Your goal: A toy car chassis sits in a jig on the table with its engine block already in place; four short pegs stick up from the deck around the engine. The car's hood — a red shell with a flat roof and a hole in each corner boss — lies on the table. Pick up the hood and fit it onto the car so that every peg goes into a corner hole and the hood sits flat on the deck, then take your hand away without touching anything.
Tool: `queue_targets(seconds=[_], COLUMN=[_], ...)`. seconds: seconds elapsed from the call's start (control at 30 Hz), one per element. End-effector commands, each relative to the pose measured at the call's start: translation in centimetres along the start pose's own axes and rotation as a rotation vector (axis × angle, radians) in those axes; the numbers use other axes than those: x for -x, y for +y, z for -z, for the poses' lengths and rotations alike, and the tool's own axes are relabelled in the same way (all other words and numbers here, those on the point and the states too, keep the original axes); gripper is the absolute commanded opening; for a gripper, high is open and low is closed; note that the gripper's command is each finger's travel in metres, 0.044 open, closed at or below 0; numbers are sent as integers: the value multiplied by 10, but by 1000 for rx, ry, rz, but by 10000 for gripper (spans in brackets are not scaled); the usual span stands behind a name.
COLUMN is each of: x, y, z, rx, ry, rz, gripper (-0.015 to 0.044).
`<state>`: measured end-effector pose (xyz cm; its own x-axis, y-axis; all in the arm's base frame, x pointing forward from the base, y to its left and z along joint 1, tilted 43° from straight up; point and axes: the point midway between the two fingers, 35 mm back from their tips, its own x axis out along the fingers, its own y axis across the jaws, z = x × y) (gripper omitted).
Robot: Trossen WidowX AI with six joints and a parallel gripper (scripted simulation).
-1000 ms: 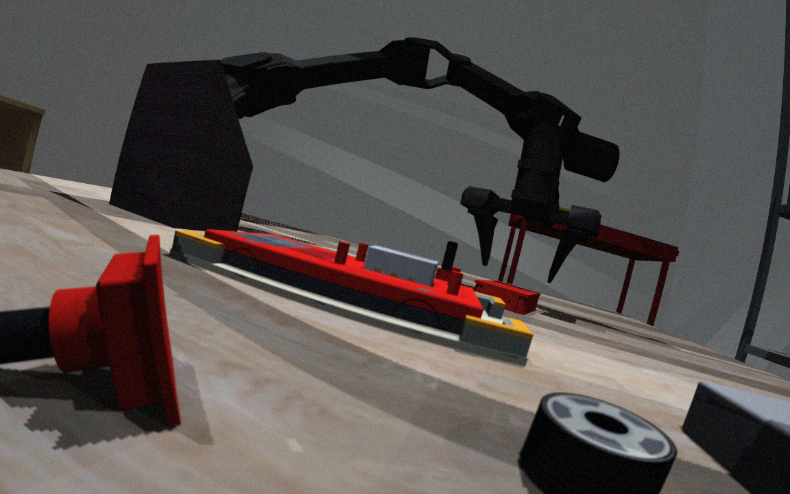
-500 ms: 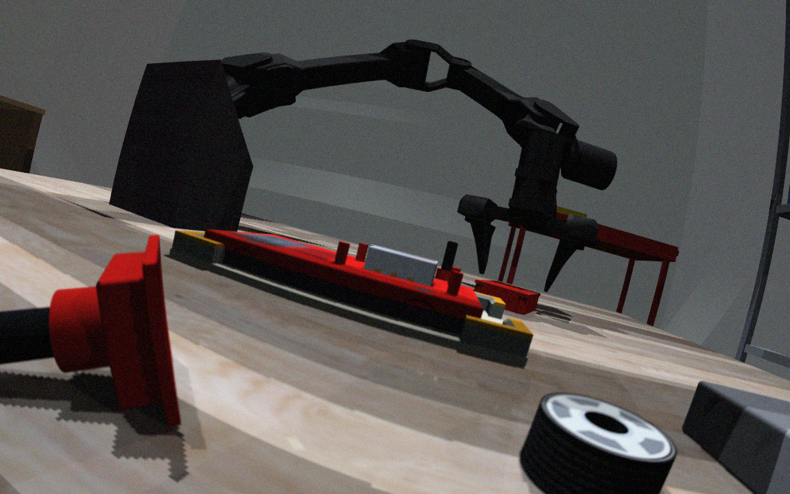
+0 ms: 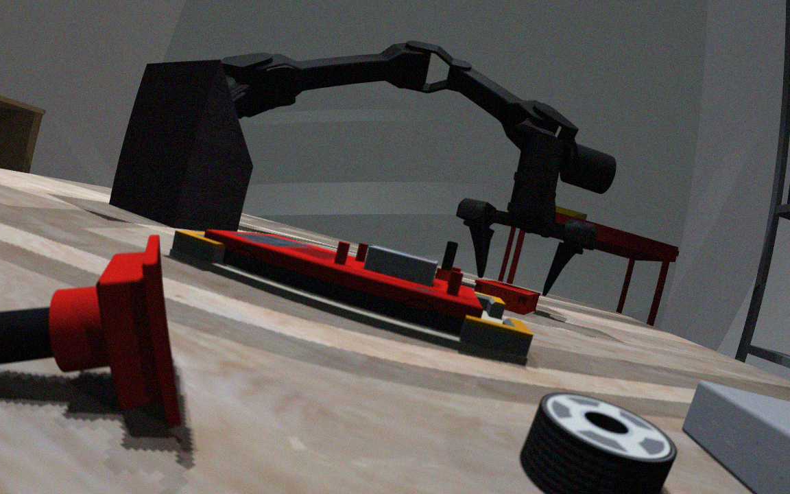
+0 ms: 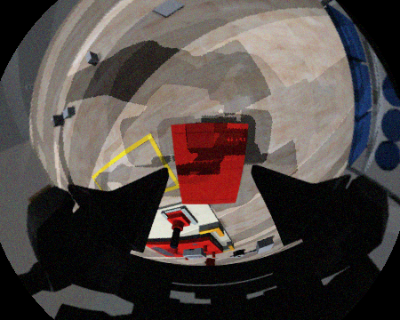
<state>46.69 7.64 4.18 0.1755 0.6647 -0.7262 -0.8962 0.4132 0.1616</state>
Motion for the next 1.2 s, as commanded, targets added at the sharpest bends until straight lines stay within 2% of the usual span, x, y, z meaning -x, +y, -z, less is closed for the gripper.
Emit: queue_targets(seconds=[0.0,0.9,1.03,1.17], x=[-3,-16,-14,-14], y=[0,0,0,0], z=[2,2,0,0], rx=[-8,-8,0,0], ry=[6,5,-1,-1], rz=[0,0,0,0], gripper=[440,440,335,308])
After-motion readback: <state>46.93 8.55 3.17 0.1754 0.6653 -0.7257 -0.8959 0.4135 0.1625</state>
